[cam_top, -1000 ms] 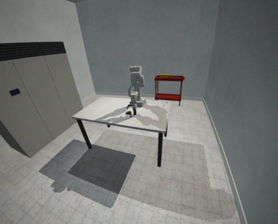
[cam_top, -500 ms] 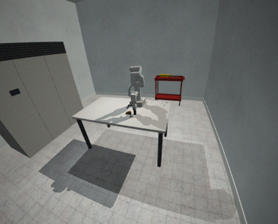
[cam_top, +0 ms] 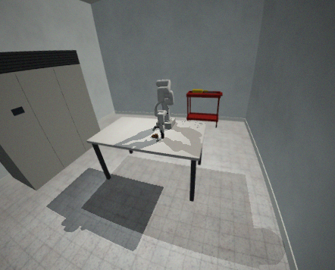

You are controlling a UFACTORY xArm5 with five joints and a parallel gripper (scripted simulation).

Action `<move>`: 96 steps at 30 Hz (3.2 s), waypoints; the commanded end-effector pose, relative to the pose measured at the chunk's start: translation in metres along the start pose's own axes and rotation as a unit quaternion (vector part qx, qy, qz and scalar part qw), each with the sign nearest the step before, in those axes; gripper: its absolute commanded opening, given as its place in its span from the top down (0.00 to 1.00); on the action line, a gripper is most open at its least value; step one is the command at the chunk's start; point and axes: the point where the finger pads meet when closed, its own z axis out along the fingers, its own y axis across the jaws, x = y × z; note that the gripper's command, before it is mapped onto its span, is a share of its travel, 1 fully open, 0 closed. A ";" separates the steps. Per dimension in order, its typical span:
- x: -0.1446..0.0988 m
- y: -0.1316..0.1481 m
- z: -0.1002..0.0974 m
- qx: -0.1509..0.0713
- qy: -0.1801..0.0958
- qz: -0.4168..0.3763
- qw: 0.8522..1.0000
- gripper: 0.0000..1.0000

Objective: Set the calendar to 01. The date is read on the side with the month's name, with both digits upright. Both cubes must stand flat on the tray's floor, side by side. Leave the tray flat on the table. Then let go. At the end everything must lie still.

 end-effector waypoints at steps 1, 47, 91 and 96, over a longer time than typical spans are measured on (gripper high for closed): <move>0.000 -0.001 -0.001 0.001 0.000 0.000 1.000 0.73; 0.047 0.004 -0.104 0.002 -0.003 0.050 0.999 0.73; 0.115 0.023 -0.065 0.003 -0.006 0.127 0.992 0.73; 0.115 0.023 -0.052 0.003 -0.006 0.127 0.992 0.73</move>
